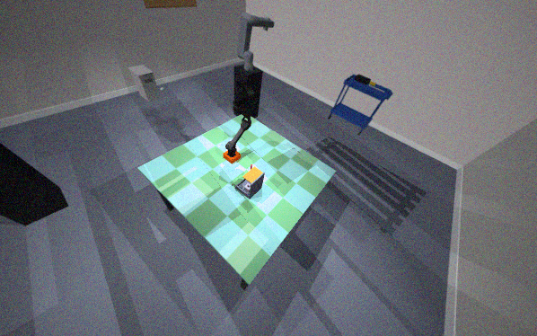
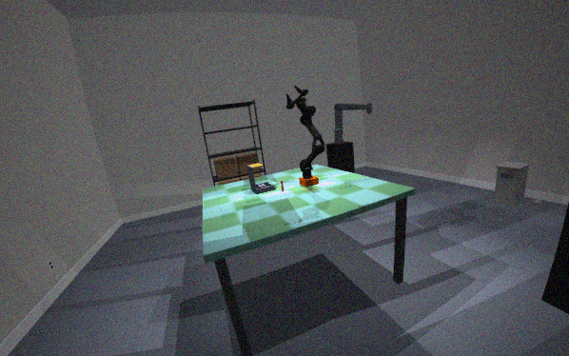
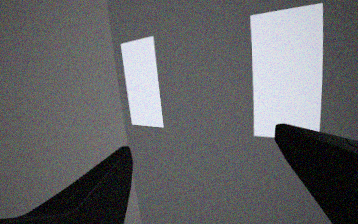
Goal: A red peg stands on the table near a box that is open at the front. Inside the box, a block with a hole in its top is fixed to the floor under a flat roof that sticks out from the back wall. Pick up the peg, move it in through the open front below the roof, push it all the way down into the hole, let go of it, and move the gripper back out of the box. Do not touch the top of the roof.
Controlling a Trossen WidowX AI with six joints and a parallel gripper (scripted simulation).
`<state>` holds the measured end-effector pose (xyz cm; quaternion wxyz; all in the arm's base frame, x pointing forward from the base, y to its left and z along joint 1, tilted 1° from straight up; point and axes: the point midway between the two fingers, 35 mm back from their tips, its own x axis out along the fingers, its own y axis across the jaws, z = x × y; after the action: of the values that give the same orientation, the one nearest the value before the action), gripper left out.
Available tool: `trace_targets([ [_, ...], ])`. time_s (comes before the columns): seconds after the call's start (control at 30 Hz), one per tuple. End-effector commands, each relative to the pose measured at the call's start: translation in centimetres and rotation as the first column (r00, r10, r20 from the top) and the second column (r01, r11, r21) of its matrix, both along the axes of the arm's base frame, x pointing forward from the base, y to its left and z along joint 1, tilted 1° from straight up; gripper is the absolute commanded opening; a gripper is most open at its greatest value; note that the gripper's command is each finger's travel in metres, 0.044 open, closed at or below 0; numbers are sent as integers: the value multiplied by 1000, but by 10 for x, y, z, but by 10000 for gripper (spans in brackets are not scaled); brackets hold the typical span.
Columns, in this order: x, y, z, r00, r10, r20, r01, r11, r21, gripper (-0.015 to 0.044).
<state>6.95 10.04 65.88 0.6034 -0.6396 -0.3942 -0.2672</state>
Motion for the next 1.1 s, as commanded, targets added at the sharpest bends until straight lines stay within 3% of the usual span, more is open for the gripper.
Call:
trace_targets([
  [0.0, 0, -1, 0, 1000, 3, -1, -3, 1000, 3, 426],
  [0.23, 2, -35, -5, 985, 173, -26, -165, 966, 199, 440],
  [0.5, 17, -88, -22, 900, 437, 2, -379, 779, 499, 440],
  [0.8, 45, -137, -53, 730, 667, 148, -514, 395, 761, 440],
  [1.07, 78, -170, -90, 558, 750, 356, -504, -34, 863, 440],
])
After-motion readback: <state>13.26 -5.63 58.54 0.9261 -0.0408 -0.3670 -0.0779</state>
